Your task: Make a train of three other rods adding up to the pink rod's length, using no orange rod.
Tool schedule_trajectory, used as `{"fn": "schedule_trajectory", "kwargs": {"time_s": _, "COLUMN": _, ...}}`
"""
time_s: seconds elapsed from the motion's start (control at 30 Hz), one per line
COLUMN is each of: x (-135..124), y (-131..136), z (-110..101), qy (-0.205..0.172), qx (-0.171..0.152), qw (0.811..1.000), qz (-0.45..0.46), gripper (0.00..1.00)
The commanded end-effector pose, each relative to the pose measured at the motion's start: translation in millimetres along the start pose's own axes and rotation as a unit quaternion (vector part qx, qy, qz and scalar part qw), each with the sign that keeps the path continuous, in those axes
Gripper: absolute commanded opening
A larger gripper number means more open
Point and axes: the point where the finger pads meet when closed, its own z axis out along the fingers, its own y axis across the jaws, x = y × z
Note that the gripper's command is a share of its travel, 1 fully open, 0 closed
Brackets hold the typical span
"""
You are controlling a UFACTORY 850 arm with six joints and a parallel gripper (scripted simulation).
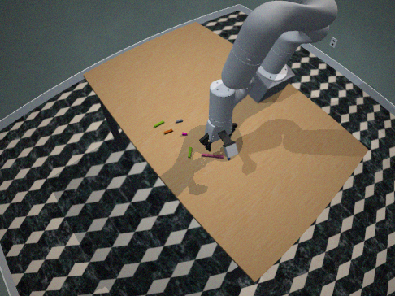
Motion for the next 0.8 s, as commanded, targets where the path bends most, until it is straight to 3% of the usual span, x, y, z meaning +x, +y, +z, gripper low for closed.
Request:
{"fn": "schedule_trajectory", "kwargs": {"time_s": 0.0, "x": -0.9, "y": 12.9, "z": 0.1, "qy": 0.005, "qx": -0.003, "qw": 0.996, "qz": -0.084, "gripper": 1.00}}
{"fn": "schedule_trajectory", "kwargs": {"time_s": 0.2, "x": -4.7, "y": 32.6, "z": 0.1, "qy": 0.007, "qx": -0.003, "qw": 0.976, "qz": -0.215, "gripper": 1.00}}
{"fn": "schedule_trajectory", "kwargs": {"time_s": 0.4, "x": -10.2, "y": 52.1, "z": -0.3, "qy": 0.007, "qx": -0.003, "qw": 0.939, "qz": -0.344, "gripper": 1.00}}
{"fn": "schedule_trajectory", "kwargs": {"time_s": 0.47, "x": -10.2, "y": 52.1, "z": -0.3, "qy": 0.007, "qx": -0.003, "qw": 0.939, "qz": -0.344, "gripper": 1.00}}
{"fn": "schedule_trajectory", "kwargs": {"time_s": 0.5, "x": -13.4, "y": 61.1, "z": -0.6, "qy": 0.006, "qx": -0.003, "qw": 0.916, "qz": -0.402, "gripper": 1.00}}
{"fn": "schedule_trajectory", "kwargs": {"time_s": 0.6, "x": -15.7, "y": 67.1, "z": -0.9, "qy": 0.005, "qx": -0.003, "qw": 0.899, "qz": -0.439, "gripper": 1.00}}
{"fn": "schedule_trajectory", "kwargs": {"time_s": 0.77, "x": -22.9, "y": 83.4, "z": -1.9, "qy": 0.002, "qx": -0.002, "qw": 0.843, "qz": -0.538, "gripper": 1.00}}
